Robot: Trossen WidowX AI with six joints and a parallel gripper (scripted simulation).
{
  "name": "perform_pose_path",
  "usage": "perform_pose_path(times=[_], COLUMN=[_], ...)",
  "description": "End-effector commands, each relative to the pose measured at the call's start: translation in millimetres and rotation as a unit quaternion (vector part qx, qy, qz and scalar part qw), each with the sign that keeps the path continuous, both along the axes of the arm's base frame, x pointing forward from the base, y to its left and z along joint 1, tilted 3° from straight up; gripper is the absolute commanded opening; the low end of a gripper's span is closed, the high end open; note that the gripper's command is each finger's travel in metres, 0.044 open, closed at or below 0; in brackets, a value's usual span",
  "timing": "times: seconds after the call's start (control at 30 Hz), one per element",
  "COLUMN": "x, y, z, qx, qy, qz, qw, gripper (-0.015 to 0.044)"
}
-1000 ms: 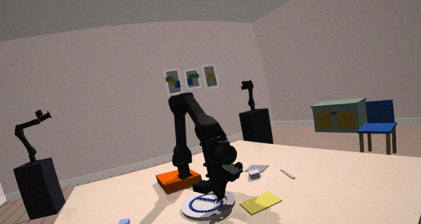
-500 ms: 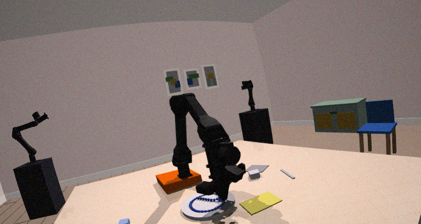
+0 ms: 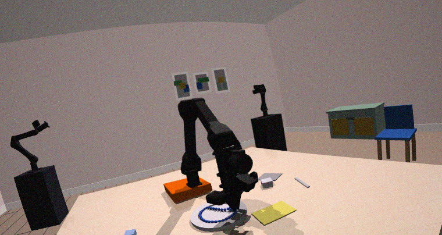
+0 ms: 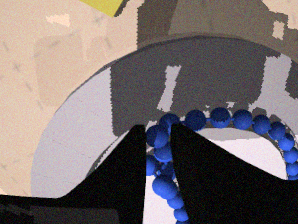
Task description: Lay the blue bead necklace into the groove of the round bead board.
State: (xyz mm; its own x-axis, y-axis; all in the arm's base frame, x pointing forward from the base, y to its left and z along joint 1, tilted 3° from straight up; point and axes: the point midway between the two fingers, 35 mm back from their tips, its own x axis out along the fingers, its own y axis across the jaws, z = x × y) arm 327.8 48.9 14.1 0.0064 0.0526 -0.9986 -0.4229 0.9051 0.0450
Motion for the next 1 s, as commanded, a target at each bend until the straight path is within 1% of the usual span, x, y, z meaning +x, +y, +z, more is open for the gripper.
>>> perform_pose_path(times=[0.0, 0.27, 0.37, 0.4, 0.57, 0.97], x=[0, 0, 0, -1, -1, -1], y=[0, 0, -1, 0, -1, -1], z=[0, 0, 7, 2, 11, 11], qx=[0.000, 0.000, -0.001, 0.000, -0.001, -0.001], qy=[0.000, 0.000, 0.003, 0.004, 0.005, 0.005], qz=[0.000, 0.000, -0.002, 0.000, -0.003, -0.003], qw=[1.000, 1.000, 1.000, 1.000, 1.000, 1.000], gripper=[0.0131, 0.0341, 0.0420, 0.0440, 0.0440, 0.0440])
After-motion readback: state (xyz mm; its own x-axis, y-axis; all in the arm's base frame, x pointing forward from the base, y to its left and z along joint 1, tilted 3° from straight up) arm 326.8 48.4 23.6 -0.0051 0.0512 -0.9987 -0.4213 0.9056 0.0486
